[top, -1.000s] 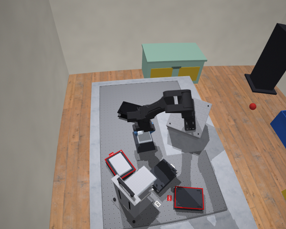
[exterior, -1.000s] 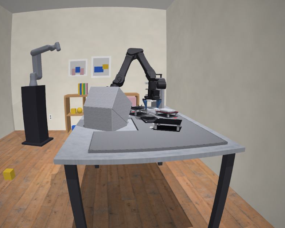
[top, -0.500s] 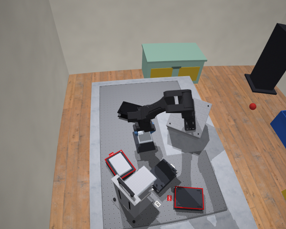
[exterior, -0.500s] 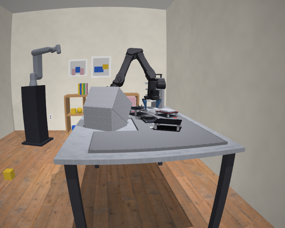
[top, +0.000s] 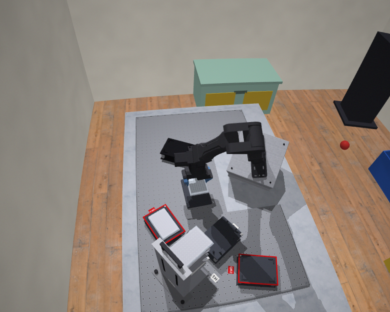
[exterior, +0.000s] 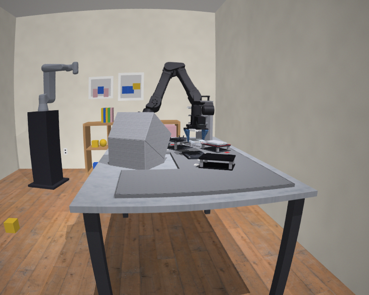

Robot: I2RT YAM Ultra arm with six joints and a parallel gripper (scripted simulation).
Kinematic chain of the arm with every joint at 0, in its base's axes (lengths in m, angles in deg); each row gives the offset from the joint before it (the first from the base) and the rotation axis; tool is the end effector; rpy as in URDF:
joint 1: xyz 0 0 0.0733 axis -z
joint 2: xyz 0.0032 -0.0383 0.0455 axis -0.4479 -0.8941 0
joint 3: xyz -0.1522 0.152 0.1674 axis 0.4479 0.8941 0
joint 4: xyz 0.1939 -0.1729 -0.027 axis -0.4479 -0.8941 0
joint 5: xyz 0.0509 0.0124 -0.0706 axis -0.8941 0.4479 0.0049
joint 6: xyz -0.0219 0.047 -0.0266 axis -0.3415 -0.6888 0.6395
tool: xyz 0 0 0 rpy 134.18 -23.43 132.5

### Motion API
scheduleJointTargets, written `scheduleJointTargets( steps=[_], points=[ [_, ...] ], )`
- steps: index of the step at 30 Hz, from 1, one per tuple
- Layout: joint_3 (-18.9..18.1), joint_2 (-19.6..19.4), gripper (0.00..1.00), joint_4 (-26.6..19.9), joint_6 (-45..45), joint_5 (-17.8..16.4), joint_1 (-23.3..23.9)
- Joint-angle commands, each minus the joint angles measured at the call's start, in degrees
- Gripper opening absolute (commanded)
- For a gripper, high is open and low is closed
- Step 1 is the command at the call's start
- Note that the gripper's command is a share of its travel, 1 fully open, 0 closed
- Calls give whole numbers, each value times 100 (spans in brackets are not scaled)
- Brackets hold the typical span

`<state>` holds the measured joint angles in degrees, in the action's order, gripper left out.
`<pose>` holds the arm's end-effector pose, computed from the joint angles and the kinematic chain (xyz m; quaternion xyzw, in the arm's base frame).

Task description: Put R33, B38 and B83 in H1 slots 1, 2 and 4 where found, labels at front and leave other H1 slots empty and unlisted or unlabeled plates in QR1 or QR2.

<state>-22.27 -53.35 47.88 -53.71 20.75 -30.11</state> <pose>0.2617 0.0377 0.1274 -0.5936 -0.7515 -0.2777 0.0750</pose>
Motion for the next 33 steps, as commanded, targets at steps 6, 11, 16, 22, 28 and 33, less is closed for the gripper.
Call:
scheduleJointTargets(
  steps=[6, 11, 16, 22, 28, 33],
  points=[
    [16, 96, 86, 12, -19, 43, 6],
    [158, 171, 86, 148, -80, 84, -48],
    [-38, 52, 86, 205, -103, 90, -56],
    [143, -135, 86, 300, -134, 100, -87],
    [211, -208, 86, 415, -173, 111, -122],
    [226, -229, 86, 476, -193, 117, -181]
  ],
)
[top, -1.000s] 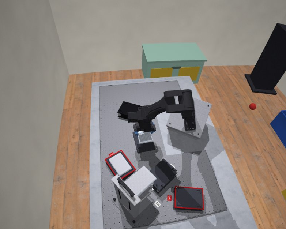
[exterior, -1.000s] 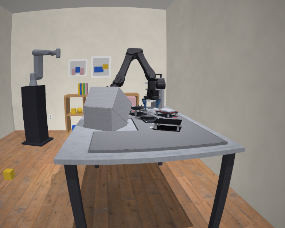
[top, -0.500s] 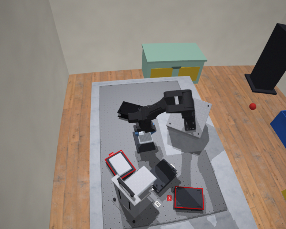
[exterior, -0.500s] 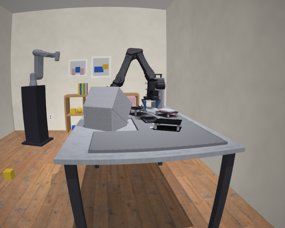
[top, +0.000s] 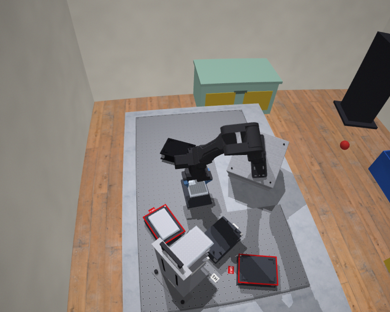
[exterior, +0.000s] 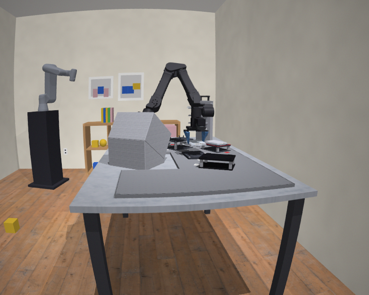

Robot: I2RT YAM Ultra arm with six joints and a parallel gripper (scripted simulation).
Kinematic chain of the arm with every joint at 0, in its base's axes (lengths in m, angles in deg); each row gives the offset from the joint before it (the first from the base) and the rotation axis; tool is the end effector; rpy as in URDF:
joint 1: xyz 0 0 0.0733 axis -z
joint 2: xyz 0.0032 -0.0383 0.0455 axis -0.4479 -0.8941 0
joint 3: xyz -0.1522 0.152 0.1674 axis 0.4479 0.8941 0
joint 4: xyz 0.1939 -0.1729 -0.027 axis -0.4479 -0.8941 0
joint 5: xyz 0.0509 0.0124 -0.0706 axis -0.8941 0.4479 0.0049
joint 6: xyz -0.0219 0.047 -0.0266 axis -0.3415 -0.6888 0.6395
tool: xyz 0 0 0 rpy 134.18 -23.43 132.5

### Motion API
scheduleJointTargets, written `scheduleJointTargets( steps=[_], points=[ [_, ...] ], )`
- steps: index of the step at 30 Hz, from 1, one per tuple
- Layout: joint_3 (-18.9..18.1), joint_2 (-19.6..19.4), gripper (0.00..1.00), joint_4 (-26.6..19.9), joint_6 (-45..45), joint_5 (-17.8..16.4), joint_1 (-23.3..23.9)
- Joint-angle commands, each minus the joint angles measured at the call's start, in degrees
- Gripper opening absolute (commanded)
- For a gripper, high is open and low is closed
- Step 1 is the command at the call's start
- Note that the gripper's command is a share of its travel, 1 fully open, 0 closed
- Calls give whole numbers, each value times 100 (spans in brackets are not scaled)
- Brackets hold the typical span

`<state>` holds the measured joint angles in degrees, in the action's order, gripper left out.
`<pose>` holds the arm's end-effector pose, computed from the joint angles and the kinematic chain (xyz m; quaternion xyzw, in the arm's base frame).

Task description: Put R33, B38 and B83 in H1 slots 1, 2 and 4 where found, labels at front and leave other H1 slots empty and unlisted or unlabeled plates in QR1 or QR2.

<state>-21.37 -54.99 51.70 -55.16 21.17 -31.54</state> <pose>0.2636 0.0442 0.1187 -0.5916 -0.7524 -0.2807 0.0716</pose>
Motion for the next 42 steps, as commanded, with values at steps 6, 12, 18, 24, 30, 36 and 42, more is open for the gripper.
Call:
scheduleJointTargets(
  steps=[6, 12, 18, 24, 30, 36, 42],
  points=[
    [103, -157, 86, 216, -93, 87, -69],
    [167, -239, 86, 324, -136, 100, -108],
    [179, -290, 86, 402, -168, 109, -96],
    [211, -361, 86, 523, -207, 121, -134],
    [99, -453, 86, 645, -255, 133, -177],
    [115, -521, 86, 734, -294, 145, -239],
    [196, -590, 86, 847, -338, 158, -282]
  ],
)
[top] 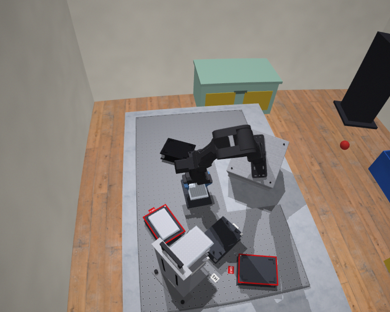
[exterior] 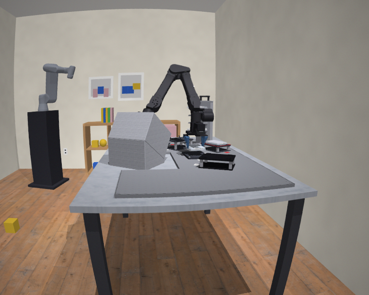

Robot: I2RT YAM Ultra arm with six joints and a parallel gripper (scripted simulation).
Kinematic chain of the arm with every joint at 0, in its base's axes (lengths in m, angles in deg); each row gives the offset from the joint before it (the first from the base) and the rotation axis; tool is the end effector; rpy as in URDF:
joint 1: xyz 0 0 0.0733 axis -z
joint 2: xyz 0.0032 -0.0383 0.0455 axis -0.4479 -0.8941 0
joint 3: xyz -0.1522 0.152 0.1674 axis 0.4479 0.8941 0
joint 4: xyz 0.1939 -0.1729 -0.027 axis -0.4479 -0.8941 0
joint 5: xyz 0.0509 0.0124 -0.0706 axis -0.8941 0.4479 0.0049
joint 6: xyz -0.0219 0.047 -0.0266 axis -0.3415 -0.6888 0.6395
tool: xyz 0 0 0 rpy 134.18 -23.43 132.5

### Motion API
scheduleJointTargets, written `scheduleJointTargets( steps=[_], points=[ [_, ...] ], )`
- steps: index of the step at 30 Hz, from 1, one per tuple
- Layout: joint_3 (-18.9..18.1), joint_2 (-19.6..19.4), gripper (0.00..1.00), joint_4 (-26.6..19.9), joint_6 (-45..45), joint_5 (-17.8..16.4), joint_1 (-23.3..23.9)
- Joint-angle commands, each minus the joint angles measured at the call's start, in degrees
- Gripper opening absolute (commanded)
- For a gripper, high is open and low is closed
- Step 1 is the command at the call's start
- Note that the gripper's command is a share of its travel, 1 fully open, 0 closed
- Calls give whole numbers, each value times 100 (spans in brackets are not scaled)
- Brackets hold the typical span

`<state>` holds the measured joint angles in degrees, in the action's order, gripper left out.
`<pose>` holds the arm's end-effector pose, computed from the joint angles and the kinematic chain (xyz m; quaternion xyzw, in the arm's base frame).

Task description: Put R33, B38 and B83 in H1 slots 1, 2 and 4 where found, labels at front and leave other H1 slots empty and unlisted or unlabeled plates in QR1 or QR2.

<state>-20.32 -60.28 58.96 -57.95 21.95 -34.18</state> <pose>0.2682 0.0568 0.0956 -0.5922 -0.7525 -0.2784 0.0744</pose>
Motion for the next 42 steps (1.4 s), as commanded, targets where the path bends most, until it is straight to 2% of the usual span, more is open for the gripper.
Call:
scheduleJointTargets(
  steps=[1, 7, 8, 10, 28, 42],
  points=[
    [95, -68, 86, 140, -65, 82, -5],
    [125, -146, 86, 213, -95, 91, -62],
    [121, -43, 86, 220, -99, 92, 25],
    [129, -174, 86, 246, -109, 96, -22],
    [169, -391, 86, 551, -214, 130, -182],
    [-95, -574, 86, 769, -306, 156, -255]
  ],
)
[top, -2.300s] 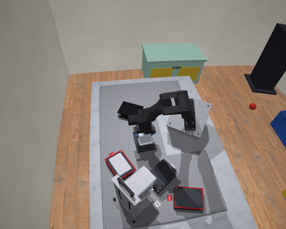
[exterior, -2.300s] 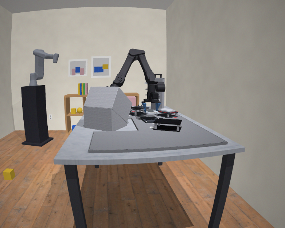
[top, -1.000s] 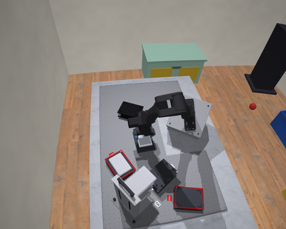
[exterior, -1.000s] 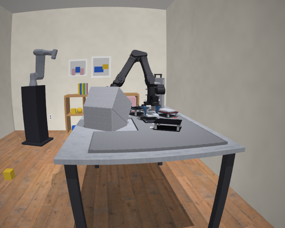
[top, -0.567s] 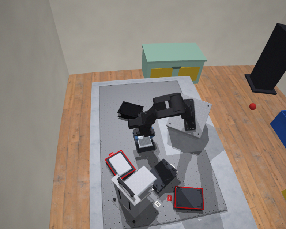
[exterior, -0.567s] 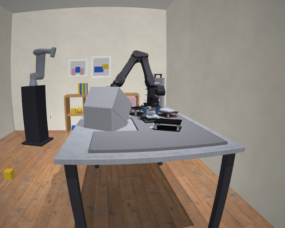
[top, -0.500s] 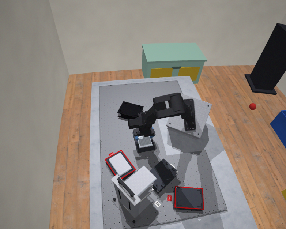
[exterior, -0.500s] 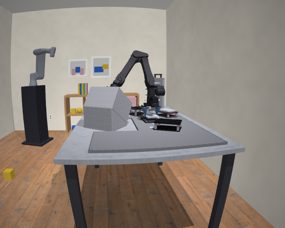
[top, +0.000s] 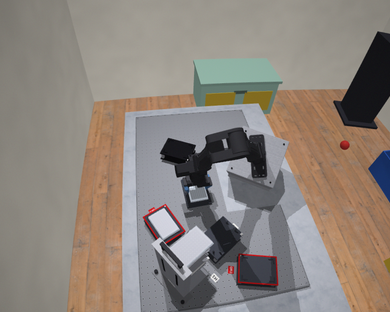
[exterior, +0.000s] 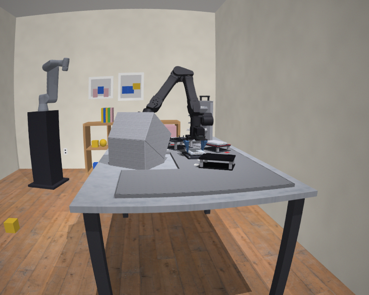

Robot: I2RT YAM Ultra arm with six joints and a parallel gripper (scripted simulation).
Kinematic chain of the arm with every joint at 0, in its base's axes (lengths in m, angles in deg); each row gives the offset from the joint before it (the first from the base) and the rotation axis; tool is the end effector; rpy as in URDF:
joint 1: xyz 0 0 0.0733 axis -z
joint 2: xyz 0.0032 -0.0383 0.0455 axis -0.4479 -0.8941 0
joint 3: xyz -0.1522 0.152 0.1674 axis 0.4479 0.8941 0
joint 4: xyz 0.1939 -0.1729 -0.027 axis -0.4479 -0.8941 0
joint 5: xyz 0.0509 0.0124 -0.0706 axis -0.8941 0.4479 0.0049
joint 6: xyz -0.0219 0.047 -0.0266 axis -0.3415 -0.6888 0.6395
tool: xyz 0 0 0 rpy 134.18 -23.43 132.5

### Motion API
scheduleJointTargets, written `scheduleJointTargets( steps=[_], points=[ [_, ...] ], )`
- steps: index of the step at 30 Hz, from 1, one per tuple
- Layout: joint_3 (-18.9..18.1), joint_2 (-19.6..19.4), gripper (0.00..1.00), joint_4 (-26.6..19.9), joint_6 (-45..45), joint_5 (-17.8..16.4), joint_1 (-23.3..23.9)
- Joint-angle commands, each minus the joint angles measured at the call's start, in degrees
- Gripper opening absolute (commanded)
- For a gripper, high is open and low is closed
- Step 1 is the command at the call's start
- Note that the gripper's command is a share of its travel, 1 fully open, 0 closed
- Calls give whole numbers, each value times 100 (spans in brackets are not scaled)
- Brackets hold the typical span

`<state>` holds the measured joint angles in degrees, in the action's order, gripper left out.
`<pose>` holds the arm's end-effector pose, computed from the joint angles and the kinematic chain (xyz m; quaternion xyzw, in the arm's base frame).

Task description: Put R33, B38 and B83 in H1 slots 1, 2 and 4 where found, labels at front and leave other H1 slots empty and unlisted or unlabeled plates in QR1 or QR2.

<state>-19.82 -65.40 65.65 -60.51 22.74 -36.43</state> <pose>0.2721 0.0678 0.0748 -0.5934 -0.7517 -0.2777 0.0748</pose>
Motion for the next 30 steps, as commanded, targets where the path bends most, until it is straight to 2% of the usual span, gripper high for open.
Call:
scheduleJointTargets(
  steps=[1, 9, 11, 12, 26, 27, 30],
  points=[
    [-148, -86, 86, 115, -58, 80, -50],
    [-173, -204, 86, 233, -112, 98, -89],
    [-59, -114, 86, 163, -80, 66, -51],
    [-59, -114, 100, 163, -80, 66, -51],
    [-63, -116, 100, 162, -80, 66, -52],
    [-181, 63, 100, 3, -14, 90, 37],
    [-147, 283, 100, -222, 76, 38, 121]
  ],
)
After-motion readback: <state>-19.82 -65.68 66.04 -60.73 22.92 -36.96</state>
